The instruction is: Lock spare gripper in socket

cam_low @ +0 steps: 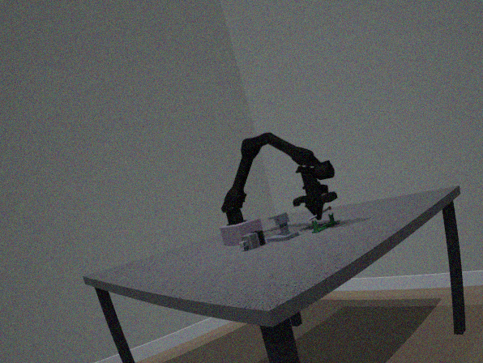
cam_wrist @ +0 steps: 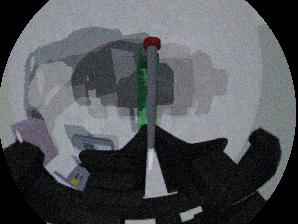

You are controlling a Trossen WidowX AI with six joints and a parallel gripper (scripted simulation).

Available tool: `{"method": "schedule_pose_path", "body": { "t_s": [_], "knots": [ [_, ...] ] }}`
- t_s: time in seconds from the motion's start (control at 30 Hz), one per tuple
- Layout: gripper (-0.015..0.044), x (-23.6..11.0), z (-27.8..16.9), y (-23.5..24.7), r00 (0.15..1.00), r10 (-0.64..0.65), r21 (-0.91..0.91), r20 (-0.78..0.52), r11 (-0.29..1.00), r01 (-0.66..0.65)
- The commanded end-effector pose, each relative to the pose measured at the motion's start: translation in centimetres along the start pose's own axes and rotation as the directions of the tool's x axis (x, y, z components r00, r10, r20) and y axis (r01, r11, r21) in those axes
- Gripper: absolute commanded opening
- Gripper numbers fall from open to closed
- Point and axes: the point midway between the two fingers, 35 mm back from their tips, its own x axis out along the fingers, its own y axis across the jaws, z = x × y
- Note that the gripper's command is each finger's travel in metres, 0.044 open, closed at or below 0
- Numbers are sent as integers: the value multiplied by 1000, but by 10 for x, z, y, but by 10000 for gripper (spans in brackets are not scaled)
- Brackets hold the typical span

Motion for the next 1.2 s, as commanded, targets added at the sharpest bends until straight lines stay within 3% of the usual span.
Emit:
{"method": "schedule_pose_path", "body": {
  "t_s": [0.0,0.47,1.17],
  "knots": [
    [0,5,-1,0,1000,0,-6,-1,1000,0],
    [0,23,-2,0,1000,0,-5,0,1000,0],
    [0,24,-2,0,1000,0,-5,0,1000,0]
  ]
}}
